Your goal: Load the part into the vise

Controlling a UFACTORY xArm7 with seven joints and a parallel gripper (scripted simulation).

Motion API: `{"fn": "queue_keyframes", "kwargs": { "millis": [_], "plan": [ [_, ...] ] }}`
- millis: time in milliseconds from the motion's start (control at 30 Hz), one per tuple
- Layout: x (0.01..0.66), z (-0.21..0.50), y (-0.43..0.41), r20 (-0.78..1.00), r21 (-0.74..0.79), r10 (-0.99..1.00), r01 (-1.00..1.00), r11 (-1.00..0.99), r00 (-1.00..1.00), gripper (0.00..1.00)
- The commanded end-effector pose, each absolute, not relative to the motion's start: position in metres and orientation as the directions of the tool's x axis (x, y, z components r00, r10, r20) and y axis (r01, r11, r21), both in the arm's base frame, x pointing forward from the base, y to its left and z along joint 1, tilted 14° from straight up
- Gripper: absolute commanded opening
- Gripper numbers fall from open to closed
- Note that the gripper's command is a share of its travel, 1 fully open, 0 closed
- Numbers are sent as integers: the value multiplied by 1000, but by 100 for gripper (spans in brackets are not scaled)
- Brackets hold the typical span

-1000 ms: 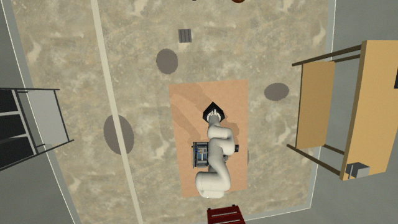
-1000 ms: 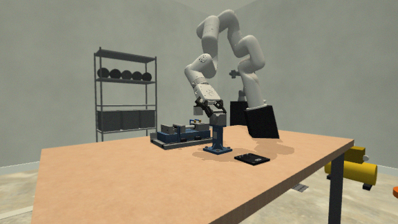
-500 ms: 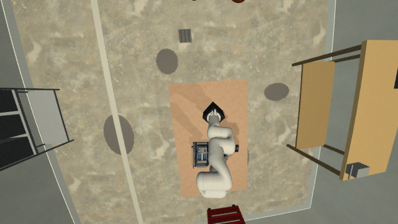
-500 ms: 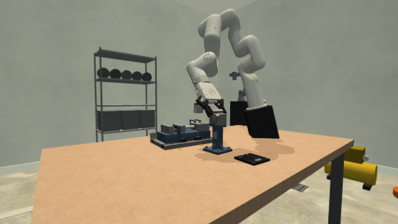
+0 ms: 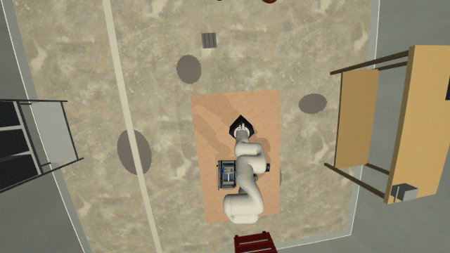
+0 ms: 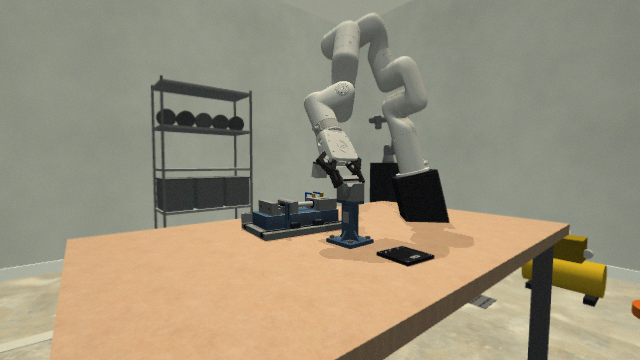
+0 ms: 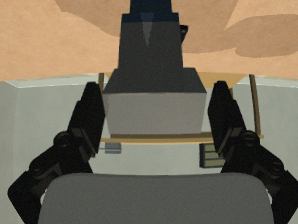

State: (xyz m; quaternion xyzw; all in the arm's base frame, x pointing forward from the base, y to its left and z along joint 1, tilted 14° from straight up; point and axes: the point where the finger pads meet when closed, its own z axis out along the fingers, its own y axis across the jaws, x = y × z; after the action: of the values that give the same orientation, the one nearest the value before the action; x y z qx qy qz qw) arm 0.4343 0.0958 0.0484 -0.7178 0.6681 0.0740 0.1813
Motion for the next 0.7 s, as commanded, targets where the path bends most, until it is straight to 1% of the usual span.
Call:
{"fn": "queue_keyframes", "kwargs": {
  "millis": [0,667],
  "plan": [
    [435,50,97,-320,-162,-943,-986,-43,93,89],
    [435,50,98,-202,-163,-977,-986,-43,75,89]
  ]
}}
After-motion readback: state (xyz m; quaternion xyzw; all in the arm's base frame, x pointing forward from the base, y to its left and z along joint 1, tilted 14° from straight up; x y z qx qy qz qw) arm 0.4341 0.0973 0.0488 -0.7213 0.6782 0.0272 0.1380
